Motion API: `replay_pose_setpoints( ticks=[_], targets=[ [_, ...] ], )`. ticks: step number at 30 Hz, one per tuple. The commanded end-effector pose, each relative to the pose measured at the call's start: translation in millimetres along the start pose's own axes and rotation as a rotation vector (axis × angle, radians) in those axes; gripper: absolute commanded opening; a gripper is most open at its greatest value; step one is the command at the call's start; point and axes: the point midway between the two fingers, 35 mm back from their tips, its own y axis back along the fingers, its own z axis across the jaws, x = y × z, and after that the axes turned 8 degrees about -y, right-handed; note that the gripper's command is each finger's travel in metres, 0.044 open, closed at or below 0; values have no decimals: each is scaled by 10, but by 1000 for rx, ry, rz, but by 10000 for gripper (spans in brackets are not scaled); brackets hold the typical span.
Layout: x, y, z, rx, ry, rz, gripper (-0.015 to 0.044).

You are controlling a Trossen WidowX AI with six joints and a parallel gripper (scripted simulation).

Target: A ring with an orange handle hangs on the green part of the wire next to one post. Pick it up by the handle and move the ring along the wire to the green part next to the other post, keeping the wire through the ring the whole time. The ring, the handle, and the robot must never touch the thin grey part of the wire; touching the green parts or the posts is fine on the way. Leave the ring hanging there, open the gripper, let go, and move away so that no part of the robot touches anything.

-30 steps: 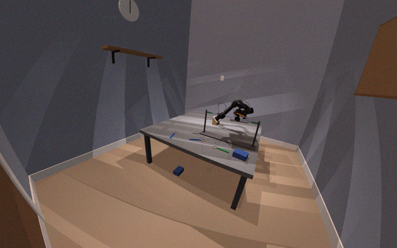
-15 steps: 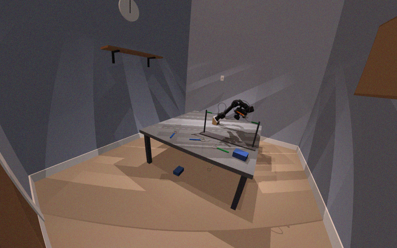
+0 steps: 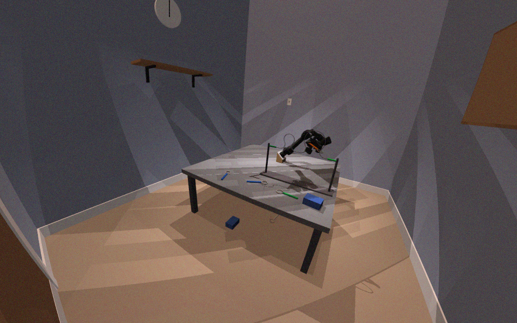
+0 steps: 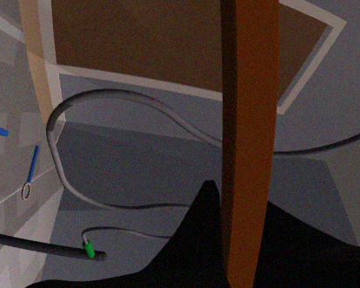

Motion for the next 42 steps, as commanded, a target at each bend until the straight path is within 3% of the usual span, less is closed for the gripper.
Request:
replay_pose_setpoints(
  ticks=[1, 16, 42],
  targets=[
    [-11, 10, -92, 21, 13, -7, -150],
    [-108, -65, -399, 78, 162, -95, -150],
    [-149, -48, -492, 42, 107, -88, -150]
  ],
)
